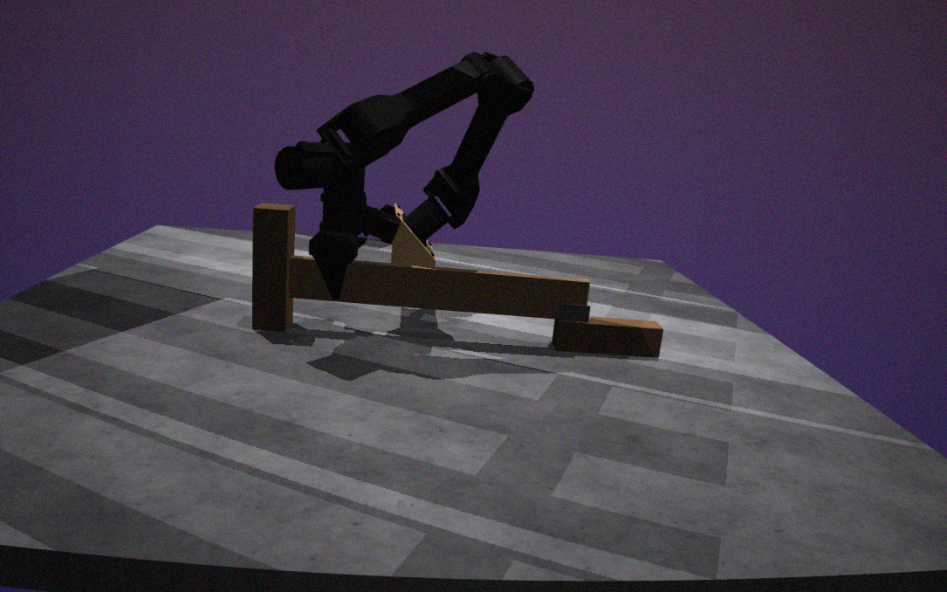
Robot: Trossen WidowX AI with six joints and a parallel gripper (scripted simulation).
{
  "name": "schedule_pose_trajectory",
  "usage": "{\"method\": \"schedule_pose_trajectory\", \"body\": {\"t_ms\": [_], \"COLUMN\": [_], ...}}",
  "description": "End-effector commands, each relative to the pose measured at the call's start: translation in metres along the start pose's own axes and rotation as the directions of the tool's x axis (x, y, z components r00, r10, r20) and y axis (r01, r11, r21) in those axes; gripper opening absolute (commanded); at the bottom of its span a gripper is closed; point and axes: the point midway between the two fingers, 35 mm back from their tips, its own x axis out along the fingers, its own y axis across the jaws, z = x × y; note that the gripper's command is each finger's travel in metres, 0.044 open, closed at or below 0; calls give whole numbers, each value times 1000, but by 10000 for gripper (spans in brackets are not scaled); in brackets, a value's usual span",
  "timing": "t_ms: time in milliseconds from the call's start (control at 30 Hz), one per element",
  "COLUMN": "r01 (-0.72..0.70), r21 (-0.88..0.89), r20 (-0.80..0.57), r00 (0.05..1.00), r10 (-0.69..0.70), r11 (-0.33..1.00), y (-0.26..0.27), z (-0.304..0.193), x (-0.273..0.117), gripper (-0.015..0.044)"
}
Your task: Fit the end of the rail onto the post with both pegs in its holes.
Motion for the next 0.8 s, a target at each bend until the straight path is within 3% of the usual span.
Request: {"method": "schedule_pose_trajectory", "body": {"t_ms": [0, 200, 367, 767], "r01": [0, 0, 6, 6], "r21": [0, 0, -1, -1], "r20": [0, 0, -5, -5], "r00": [1000, 1000, 1000, 1000], "r10": [0, 0, -6, -6], "r11": [1000, 1000, 1000, 1000], "y": [0, 0, 0, 0], "z": [0, 2, 30, 30], "x": [0, -2, -30, -30], "gripper": [440, 440, 440, 440]}}
